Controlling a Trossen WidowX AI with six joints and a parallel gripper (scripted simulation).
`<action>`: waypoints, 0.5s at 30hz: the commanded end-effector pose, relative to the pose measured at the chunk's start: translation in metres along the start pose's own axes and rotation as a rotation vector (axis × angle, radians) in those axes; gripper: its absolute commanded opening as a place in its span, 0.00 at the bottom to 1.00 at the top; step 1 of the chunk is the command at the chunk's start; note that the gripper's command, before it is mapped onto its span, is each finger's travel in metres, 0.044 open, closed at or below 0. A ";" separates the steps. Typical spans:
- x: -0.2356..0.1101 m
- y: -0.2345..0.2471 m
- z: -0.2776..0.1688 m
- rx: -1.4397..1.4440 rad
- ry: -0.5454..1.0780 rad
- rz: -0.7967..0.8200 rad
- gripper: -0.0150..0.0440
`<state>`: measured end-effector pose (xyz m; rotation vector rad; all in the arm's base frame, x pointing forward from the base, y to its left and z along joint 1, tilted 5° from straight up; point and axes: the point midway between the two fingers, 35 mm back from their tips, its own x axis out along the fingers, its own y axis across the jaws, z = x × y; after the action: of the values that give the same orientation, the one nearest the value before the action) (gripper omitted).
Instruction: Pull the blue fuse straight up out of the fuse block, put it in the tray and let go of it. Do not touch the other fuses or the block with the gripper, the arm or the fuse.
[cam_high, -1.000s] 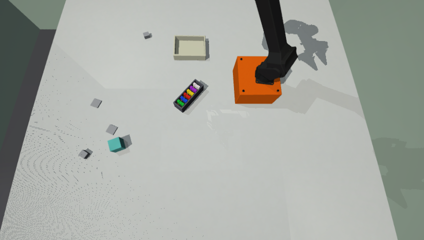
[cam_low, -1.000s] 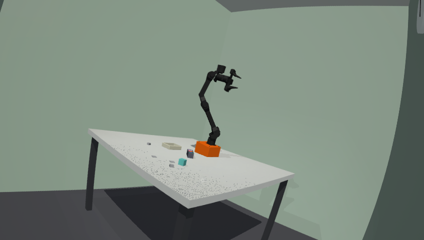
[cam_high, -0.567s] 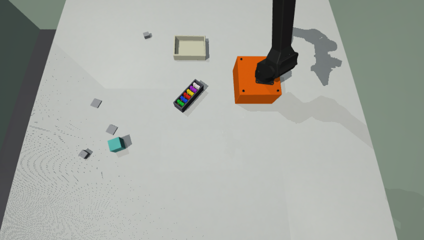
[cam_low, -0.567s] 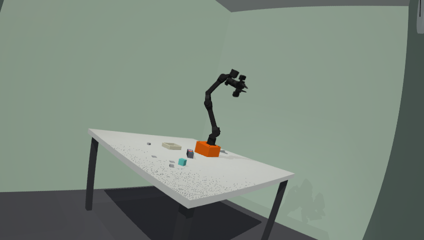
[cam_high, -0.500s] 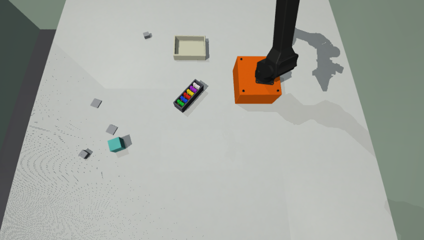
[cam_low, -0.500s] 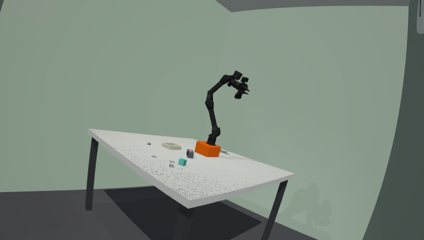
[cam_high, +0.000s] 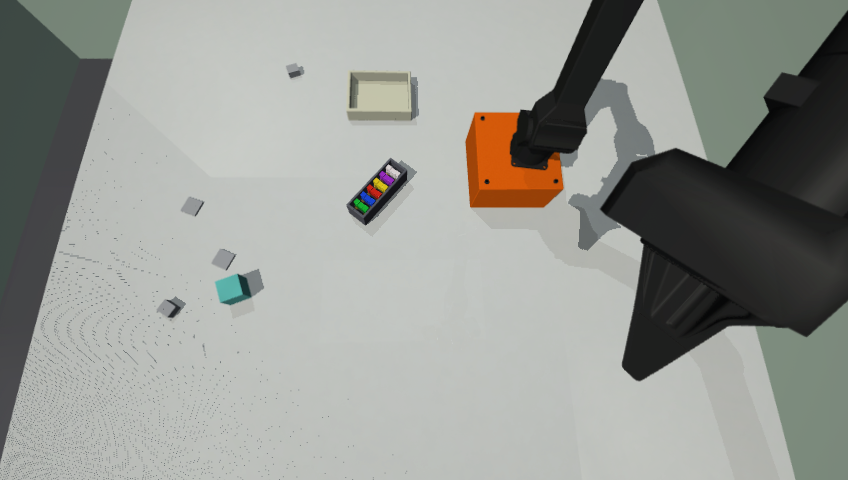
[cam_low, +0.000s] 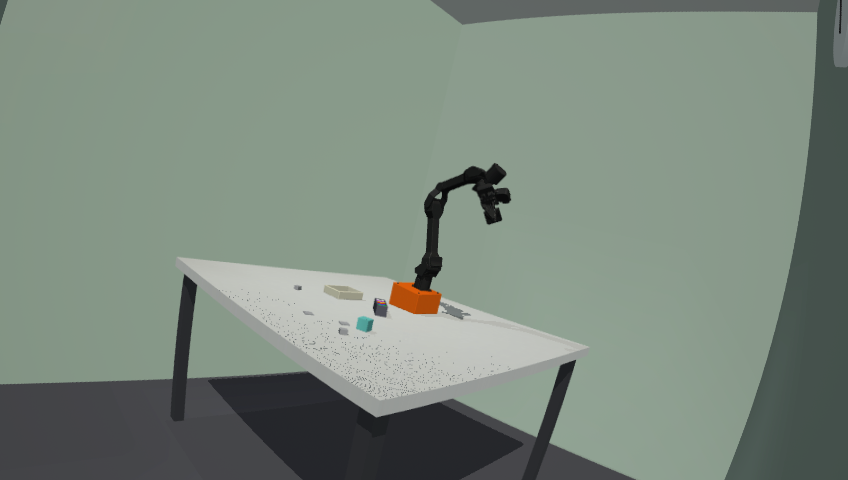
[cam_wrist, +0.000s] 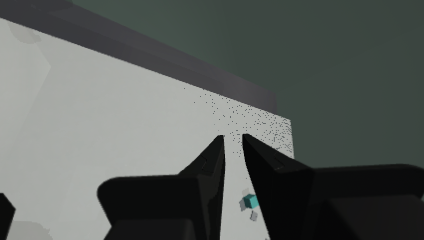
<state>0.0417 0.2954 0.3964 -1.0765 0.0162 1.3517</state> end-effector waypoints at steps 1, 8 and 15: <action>0.057 -0.010 -0.045 0.286 0.174 0.003 0.36; 0.122 -0.024 -0.145 0.801 0.434 -0.055 0.36; 0.152 -0.021 -0.261 1.334 0.662 -0.169 0.36</action>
<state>0.2195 0.2781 0.2185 -0.4465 0.9710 0.6891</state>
